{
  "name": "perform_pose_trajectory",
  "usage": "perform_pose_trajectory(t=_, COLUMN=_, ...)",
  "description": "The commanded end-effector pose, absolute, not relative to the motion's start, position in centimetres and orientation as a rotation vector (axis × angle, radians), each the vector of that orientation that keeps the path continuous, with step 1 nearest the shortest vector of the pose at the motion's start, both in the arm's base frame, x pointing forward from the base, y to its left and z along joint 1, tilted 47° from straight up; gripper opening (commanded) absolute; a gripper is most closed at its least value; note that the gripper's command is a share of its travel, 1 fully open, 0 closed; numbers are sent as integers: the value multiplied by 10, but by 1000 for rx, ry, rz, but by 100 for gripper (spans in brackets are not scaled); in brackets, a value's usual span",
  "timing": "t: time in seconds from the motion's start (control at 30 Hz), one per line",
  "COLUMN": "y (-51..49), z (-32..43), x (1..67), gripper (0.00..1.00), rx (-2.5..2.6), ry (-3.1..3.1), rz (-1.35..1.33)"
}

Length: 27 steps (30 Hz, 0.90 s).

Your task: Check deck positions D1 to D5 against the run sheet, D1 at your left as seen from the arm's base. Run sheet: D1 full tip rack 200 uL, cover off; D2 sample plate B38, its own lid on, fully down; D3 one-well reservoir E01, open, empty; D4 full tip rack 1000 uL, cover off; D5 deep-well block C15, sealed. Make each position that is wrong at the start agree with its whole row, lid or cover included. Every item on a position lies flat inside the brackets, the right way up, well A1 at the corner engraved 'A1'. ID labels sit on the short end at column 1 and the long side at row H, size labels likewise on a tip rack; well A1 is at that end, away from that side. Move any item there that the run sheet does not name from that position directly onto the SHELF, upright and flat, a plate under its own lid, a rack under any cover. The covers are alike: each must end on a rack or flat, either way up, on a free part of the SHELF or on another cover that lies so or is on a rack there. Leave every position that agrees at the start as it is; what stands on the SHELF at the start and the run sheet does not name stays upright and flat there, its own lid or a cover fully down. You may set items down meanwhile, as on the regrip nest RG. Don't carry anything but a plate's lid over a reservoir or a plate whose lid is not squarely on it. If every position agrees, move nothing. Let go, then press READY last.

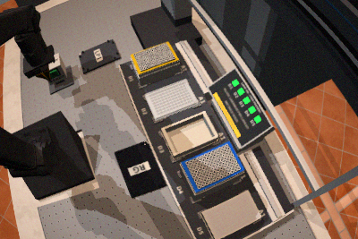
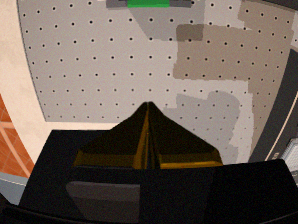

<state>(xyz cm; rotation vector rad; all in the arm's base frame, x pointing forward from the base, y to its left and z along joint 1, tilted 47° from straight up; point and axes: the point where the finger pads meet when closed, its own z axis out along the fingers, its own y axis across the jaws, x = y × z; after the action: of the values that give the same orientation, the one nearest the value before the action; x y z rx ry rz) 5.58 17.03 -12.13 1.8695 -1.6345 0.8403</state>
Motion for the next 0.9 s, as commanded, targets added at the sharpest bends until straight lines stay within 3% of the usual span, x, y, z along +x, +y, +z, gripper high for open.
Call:
perform_pose_trajectory(t=0.0, y=172, z=-129, x=59, gripper=0, rx=1880, ry=-1644, rz=823)
perform_pose_trajectory(t=0.87, y=144, z=-155, x=63, gripper=0, rx=1879, ry=-1643, rz=824)
